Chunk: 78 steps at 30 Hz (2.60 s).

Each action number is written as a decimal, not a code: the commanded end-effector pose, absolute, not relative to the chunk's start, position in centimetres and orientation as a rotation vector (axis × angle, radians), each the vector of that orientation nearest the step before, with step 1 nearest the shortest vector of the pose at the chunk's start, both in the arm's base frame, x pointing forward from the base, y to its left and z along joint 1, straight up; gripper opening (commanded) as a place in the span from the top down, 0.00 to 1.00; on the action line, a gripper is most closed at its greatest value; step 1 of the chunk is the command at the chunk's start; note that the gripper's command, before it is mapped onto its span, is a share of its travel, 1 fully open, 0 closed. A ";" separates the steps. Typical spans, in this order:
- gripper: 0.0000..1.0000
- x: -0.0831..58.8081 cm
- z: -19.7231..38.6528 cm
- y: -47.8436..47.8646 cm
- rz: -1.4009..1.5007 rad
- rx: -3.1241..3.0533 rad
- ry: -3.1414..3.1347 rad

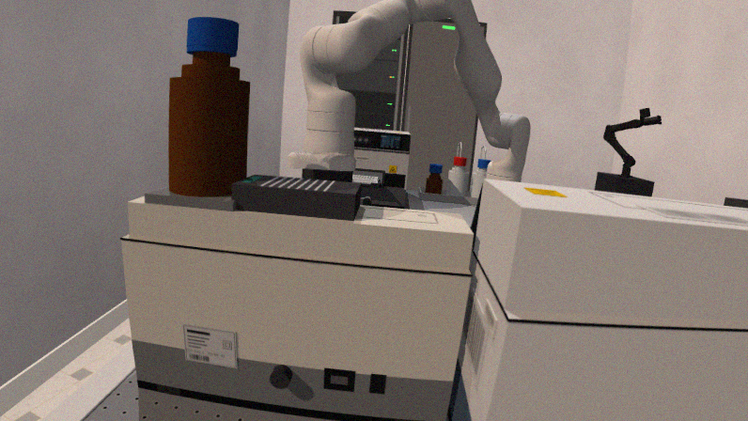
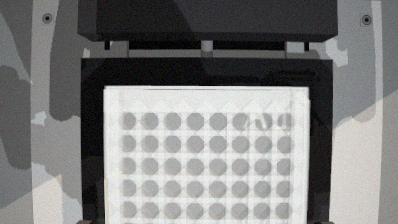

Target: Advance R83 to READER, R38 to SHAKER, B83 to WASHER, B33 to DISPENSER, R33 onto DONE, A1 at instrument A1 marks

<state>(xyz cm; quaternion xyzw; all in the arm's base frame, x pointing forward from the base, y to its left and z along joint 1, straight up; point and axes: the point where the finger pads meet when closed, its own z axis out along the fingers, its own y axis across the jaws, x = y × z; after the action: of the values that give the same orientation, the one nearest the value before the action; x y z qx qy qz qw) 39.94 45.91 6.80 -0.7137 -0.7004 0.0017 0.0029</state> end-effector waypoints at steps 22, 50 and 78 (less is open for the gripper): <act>0.00 39.9 5.9 45.9 0.002 -2.248 -2.188; 0.06 39.9 6.0 45.9 0.004 -2.241 -2.195; 0.06 39.9 6.0 45.9 0.004 -2.241 -2.195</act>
<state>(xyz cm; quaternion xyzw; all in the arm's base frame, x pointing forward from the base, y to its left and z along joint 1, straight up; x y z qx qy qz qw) 39.93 45.90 5.98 -0.7136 -0.7005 0.0017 0.0028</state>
